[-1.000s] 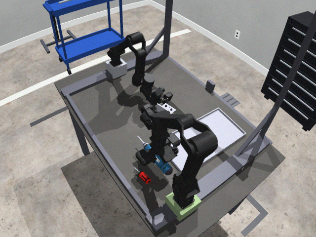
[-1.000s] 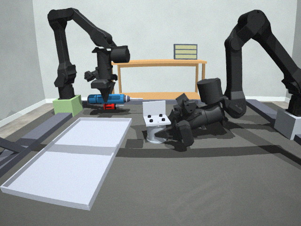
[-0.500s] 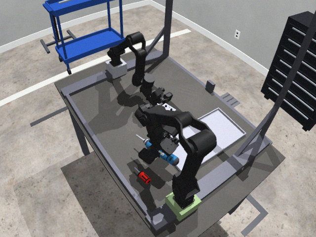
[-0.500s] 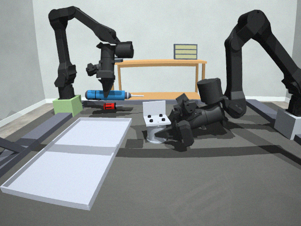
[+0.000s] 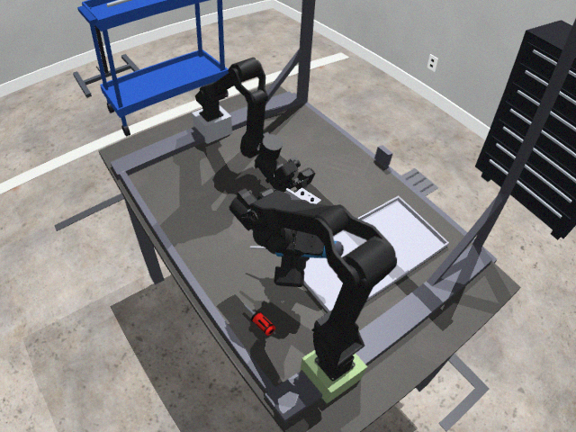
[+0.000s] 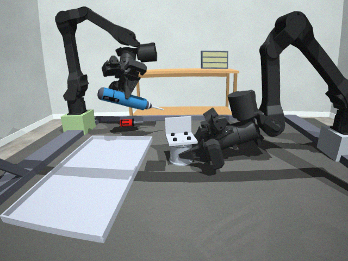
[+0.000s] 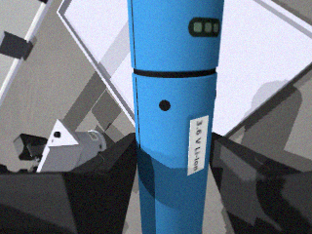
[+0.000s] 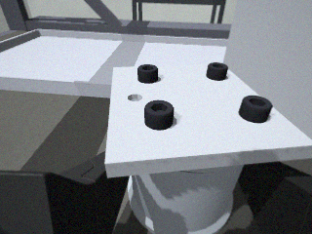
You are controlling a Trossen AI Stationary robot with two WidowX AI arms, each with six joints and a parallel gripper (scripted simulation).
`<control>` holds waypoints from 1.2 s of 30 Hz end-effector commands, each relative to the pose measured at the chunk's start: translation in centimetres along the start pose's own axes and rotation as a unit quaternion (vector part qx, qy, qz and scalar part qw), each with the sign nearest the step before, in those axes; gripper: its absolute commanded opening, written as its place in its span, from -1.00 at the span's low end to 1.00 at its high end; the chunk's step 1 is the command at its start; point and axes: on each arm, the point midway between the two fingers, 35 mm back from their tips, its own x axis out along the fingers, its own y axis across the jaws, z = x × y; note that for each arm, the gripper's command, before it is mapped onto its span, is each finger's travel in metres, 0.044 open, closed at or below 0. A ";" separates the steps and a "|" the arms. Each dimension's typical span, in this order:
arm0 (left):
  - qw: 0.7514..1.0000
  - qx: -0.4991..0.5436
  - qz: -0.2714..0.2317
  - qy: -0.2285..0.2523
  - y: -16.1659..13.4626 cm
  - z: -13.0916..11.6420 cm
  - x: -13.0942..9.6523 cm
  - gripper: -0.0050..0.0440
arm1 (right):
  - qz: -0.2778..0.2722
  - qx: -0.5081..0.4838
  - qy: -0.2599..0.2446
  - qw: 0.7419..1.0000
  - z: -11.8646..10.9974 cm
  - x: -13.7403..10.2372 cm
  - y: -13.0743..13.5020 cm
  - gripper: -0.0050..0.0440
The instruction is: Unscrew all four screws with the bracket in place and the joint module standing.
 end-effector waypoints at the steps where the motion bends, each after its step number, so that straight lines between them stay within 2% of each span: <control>1: 0.996 -0.049 0.076 -0.003 1.8 0.9 -0.6 -0.14 | 0.000 0.000 -0.016 1.000 1.3 0.1 0.0 0.19; 9: 0.980 -0.126 0.152 -0.029 3.5 2.0 -0.4 -0.14 | 0.000 0.000 -0.016 1.000 1.3 0.1 0.0 0.19; 28: 0.943 -0.223 0.241 -0.052 5.6 3.1 -0.1 -0.14 | 0.000 0.000 -0.016 1.000 1.3 0.1 0.0 0.19; 36: 0.916 -0.272 0.287 -0.065 7.0 4.0 0.1 -0.14 | 0.000 0.000 -0.016 1.000 1.3 0.1 0.0 0.19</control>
